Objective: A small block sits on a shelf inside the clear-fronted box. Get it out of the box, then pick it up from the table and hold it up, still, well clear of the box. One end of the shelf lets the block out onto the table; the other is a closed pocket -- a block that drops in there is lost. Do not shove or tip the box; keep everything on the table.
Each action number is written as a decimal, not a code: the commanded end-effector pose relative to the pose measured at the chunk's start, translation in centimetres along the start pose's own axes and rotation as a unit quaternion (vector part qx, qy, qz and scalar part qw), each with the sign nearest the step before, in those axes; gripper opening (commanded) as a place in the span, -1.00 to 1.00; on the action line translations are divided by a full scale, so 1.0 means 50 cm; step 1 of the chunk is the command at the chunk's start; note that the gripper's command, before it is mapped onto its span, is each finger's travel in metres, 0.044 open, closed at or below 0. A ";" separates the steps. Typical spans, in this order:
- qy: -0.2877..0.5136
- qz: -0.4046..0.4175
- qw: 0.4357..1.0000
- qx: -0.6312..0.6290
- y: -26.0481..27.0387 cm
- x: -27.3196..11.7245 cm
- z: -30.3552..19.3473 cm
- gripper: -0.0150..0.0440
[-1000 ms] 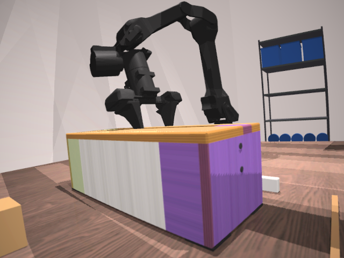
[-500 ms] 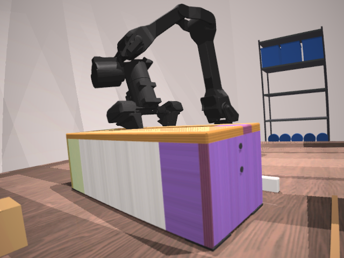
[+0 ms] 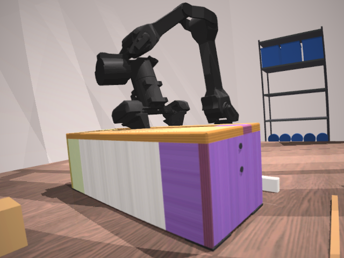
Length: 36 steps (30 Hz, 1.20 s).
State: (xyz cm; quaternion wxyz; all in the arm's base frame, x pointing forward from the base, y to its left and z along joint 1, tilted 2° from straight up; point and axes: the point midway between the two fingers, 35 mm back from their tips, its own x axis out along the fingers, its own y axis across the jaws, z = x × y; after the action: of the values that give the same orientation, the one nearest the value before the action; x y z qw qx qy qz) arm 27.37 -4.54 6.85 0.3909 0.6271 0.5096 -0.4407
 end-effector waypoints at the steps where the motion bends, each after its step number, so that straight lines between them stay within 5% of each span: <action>1: 0.002 0.004 1.000 -0.002 0.001 0.004 -0.020 0.86; 36: 0.006 0.004 1.000 -0.002 0.001 0.057 -0.177 0.86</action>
State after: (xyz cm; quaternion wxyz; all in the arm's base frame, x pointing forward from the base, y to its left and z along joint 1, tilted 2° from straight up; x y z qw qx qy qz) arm 28.85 3.86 6.84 0.3903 0.6302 0.5116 -0.4345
